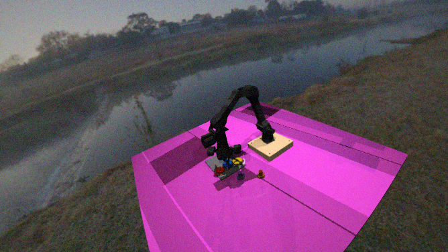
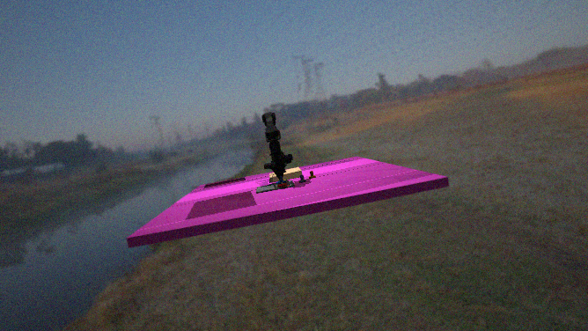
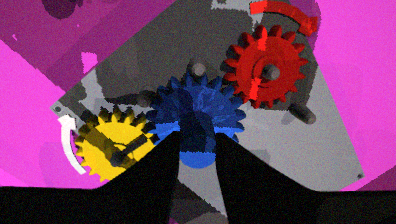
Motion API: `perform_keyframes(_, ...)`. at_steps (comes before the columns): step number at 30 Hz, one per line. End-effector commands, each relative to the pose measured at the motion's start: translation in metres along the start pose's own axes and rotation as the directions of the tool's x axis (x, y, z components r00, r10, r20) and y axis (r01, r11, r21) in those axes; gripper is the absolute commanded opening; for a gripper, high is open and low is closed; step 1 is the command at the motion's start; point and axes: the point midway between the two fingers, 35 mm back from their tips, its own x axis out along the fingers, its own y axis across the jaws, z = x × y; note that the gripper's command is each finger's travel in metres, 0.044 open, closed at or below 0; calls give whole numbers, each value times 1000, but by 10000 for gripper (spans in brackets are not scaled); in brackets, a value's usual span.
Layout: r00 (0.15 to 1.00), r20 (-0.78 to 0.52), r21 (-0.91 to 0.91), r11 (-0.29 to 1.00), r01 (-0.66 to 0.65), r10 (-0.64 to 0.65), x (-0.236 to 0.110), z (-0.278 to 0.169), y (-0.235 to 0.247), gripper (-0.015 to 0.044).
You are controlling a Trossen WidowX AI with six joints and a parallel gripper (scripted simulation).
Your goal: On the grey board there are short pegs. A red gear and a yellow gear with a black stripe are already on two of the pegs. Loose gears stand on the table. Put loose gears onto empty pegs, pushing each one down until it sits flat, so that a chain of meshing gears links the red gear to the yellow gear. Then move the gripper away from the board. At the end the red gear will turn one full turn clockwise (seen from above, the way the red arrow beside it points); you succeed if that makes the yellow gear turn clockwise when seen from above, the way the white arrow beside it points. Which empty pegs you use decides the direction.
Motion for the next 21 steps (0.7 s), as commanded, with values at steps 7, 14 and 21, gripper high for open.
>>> perform_keyframes(7, 1000, -2, -112, 994, 3, -3, 3, 1, 0, 0)
perform_keyframes(14, 1000, -2, -236, 972, 2, -3, 5, 0, 1, 0)
perform_keyframes(21, 1000, -2, -282, 959, 2, -3, 7, 0, -1, 0)
